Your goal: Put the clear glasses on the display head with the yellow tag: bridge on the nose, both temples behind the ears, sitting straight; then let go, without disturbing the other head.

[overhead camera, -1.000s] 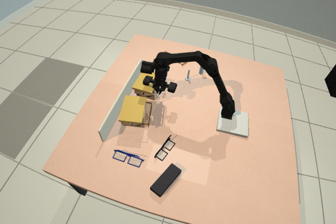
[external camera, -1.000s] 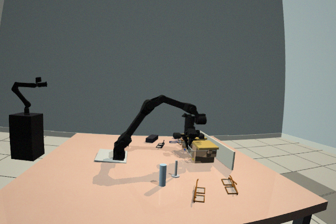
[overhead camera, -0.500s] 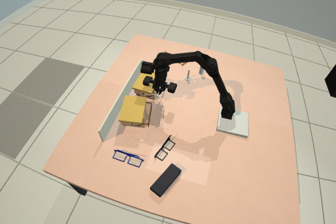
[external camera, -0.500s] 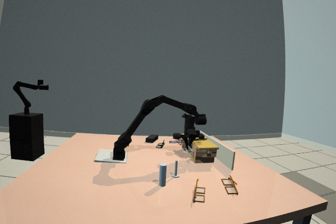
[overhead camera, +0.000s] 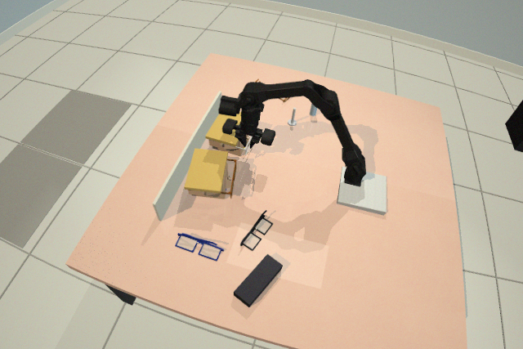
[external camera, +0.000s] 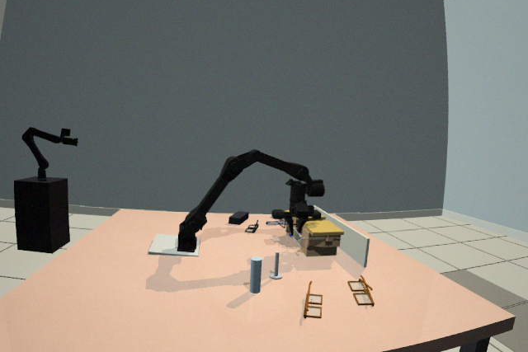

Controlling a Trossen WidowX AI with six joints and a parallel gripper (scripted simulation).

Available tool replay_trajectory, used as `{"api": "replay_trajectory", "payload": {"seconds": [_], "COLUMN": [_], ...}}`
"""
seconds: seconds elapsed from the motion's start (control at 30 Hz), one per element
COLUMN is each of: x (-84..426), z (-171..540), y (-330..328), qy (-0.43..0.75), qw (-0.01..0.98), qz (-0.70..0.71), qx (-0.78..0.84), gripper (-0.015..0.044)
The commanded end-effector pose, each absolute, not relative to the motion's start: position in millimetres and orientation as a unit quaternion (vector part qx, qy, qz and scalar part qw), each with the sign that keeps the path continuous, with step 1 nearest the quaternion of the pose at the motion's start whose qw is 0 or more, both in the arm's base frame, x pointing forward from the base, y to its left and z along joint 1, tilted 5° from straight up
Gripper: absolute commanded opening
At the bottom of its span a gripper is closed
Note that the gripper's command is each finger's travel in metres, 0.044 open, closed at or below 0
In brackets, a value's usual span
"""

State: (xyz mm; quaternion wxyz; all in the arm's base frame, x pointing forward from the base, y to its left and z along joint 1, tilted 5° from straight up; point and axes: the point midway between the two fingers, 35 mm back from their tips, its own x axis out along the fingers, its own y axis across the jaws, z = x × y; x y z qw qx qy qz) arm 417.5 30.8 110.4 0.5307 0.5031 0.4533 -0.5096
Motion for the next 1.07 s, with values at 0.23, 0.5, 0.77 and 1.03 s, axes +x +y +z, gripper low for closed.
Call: {"api": "replay_trajectory", "payload": {"seconds": [0.23, 0.5, 0.77, 1.03], "x": [414.5, 407.5, 377.0, 356.5], "z": [141.5, 145.0, 148.3, 156.5], "y": [32.3, 32.8, 33.9, 35.1], "qy": [0.456, 0.457, 0.457, 0.458], "qw": [0.529, 0.529, 0.528, 0.528], "qz": [-0.506, -0.506, -0.506, -0.507], "qx": [0.506, 0.506, 0.505, 0.505], "gripper": [0.0107, 0.0107, 0.0107, 0.0107]}}
